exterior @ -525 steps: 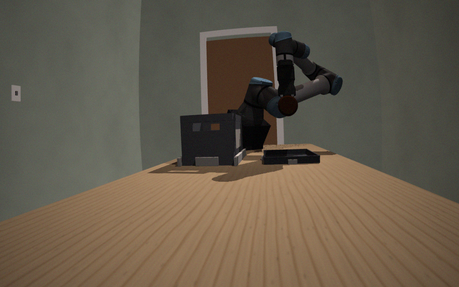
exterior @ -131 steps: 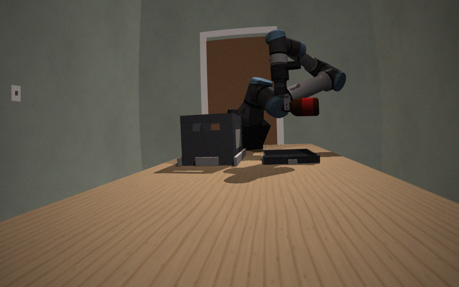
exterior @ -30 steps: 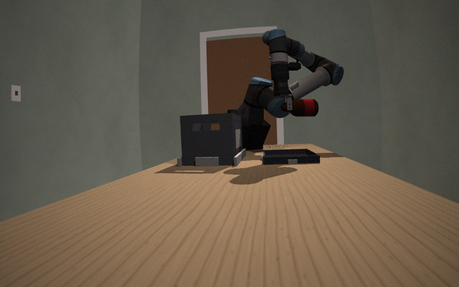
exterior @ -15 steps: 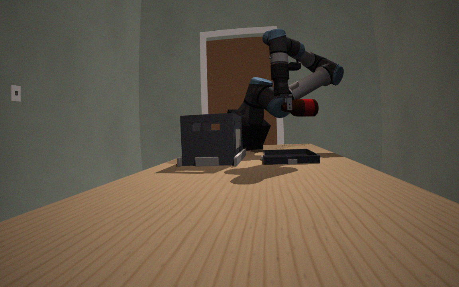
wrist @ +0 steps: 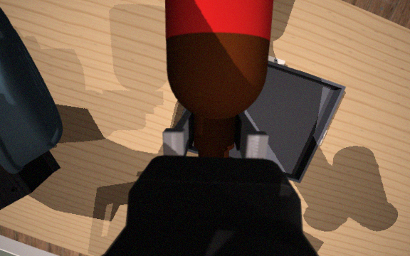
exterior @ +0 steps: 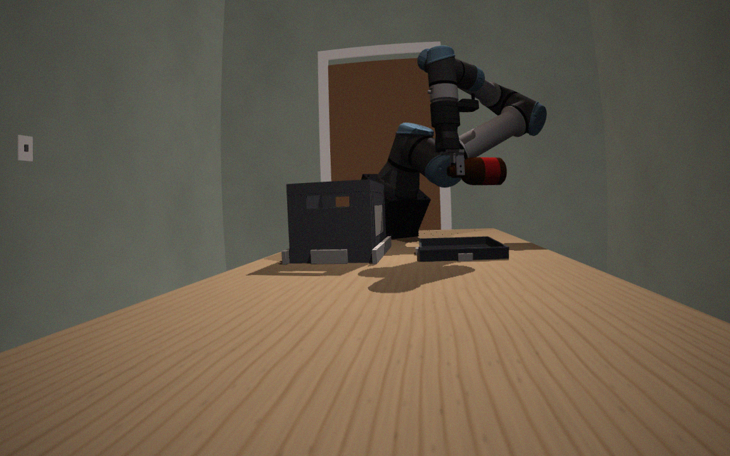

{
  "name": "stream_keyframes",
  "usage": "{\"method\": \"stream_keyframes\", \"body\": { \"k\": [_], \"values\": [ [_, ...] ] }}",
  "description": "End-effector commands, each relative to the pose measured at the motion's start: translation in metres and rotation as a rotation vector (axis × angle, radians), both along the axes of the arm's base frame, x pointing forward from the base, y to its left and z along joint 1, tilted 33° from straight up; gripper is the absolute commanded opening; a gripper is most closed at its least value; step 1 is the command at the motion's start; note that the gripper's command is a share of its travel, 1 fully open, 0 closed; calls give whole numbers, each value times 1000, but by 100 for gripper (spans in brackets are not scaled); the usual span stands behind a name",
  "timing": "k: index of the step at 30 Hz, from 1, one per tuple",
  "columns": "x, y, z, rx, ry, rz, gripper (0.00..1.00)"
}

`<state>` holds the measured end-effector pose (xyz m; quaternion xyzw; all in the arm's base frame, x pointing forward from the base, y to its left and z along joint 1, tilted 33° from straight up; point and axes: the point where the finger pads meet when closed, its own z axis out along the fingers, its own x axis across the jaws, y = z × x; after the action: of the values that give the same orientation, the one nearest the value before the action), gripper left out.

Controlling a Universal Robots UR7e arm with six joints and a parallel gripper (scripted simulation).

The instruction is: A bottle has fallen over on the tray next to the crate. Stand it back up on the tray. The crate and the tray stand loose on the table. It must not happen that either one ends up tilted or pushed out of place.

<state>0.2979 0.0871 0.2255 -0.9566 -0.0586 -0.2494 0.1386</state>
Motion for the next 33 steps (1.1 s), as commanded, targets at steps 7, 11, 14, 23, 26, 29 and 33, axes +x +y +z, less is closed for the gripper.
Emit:
{"method": "stream_keyframes", "body": {
  "k": [7,11,14,23,26,29,33],
  "values": [
    [0,0,0,-9,-6,15,0],
    [0,0,0,-20,-13,35,0],
    [0,0,0,-29,-19,53,0],
    [0,0,0,-48,-31,86,0],
    [0,0,0,-51,-33,92,0],
    [0,0,0,-52,-33,94,0],
    [0,0,0,-52,-33,94,0]
  ]
}}
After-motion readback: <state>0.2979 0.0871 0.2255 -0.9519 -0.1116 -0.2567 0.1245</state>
